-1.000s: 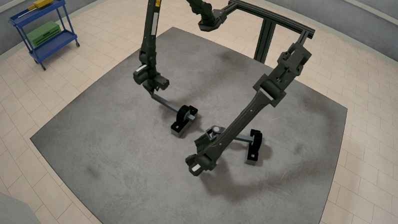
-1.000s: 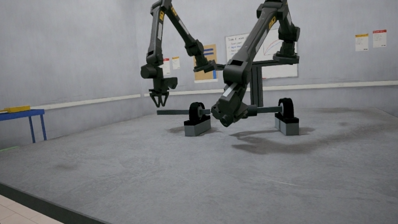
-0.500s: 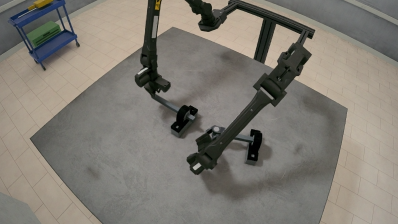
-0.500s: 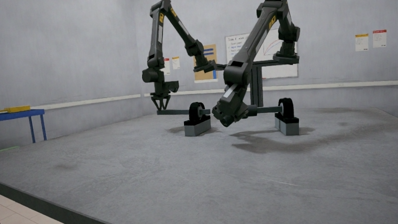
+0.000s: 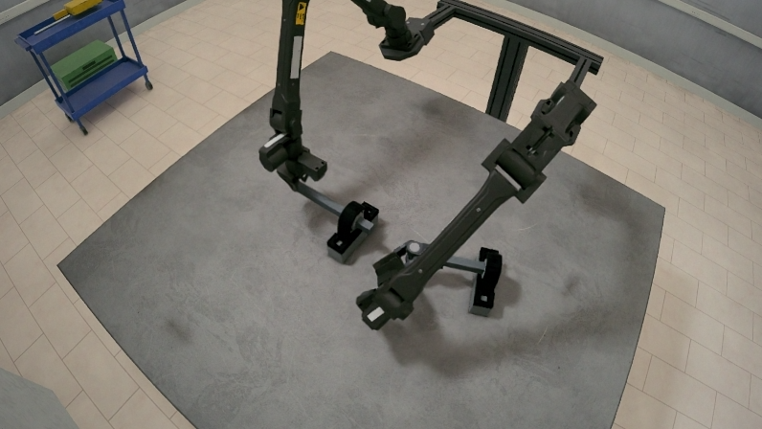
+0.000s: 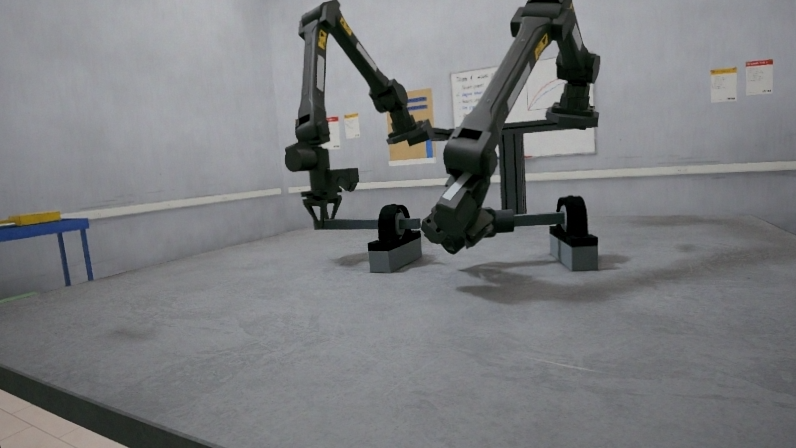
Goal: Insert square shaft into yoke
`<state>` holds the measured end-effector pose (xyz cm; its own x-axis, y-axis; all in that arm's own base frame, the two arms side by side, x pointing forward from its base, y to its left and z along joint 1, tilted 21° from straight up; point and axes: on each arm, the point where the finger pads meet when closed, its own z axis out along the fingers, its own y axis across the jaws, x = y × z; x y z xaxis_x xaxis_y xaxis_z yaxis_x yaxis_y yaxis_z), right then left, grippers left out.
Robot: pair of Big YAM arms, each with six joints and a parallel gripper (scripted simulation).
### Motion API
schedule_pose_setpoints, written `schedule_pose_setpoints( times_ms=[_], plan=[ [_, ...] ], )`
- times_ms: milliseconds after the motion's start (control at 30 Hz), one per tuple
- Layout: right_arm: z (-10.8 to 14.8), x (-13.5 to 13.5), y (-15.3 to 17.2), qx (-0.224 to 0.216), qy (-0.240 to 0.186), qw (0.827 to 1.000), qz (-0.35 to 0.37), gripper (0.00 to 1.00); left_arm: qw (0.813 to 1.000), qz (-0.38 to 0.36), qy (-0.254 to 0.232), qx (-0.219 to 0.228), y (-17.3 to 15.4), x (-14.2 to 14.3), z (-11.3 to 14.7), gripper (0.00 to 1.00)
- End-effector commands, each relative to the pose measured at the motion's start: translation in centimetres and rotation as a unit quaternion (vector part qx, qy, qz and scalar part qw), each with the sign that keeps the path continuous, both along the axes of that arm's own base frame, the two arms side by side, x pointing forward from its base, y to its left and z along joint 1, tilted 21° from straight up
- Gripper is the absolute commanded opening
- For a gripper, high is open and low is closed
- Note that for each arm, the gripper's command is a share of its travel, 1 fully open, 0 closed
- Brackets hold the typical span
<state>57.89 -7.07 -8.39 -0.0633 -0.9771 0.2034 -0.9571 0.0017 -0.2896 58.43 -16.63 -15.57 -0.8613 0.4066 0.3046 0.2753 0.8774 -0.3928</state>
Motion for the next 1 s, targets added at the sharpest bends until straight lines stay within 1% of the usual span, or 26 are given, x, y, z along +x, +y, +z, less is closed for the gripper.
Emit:
schedule_pose_setpoints(
  times_ms=[0,100,200,233,267,433,633,667,733,767,800,900,933,967],
  plan=[
    [-0.1,1.3,-1.1,-0.001,-0.010,1.000,-0.001,0.47,1.000,-0.003,0.000,0.001,-1.5,-0.5,-1.5,0.75],
    [-0.1,1.3,-1.1,-0.001,-0.010,1.000,-0.001,0.47,1.000,-0.003,0.002,0.001,-1.6,-0.8,-1.8,0.75],
    [-0.2,1.3,-1.1,-0.001,-0.010,1.000,-0.001,0.47,1.000,-0.003,-0.004,0.000,-1.8,-0.6,-1.9,0.75],
    [0.6,1.0,-0.3,-0.001,-0.011,1.000,0.001,0.47,1.000,-0.003,-0.003,0.000,-1.8,-0.8,-1.8,0.75],
    [0.6,1.0,-0.3,-0.001,-0.011,1.000,0.001,0.47,1.000,-0.003,-0.002,0.000,-1.8,-0.9,-2.1,0.75],
    [0.6,1.0,-0.3,-0.001,-0.011,1.000,0.001,0.47,1.000,-0.004,-0.009,-0.001,-1.9,-0.4,-1.5,0.75],
    [0.6,1.0,-0.3,-0.001,-0.011,1.000,0.001,0.47,1.000,-0.004,-0.009,-0.001,-1.9,-0.4,-1.5,0.75],
    [0.6,1.0,-0.3,-0.001,-0.011,1.000,0.001,0.47,1.000,-0.004,-0.009,-0.001,-1.9,-0.4,-1.5,0.71],
    [0.6,1.0,-0.3,-0.001,-0.011,1.000,0.001,0.47,1.000,-0.004,-0.009,-0.001,-1.9,-0.4,-1.5,0.71],
    [0.6,1.0,-0.3,-0.001,-0.011,1.000,0.001,0.47,1.000,-0.004,-0.009,-0.001,-1.9,-0.4,-1.5,0.67],
    [0.6,1.0,-0.3,-0.001,-0.011,1.000,0.001,0.47,1.000,-0.001,-0.010,-0.002,-1.0,-0.1,-0.9,0.67],
    [0.6,1.0,-0.3,-0.001,-0.011,1.000,0.001,0.47,1.000,-0.001,-0.010,-0.002,-1.0,-0.1,-0.9,0.67],
    [0.6,1.0,-0.3,-0.001,-0.011,1.000,0.001,0.47,1.000,-0.001,-0.019,-0.004,-1.0,0.3,-0.5,0.63],
    [0.6,1.0,-0.3,-0.001,-0.011,1.000,0.001,0.47,1.000,-0.001,-0.019,-0.004,-1.0,0.3,-0.5,0.63]
  ],
)
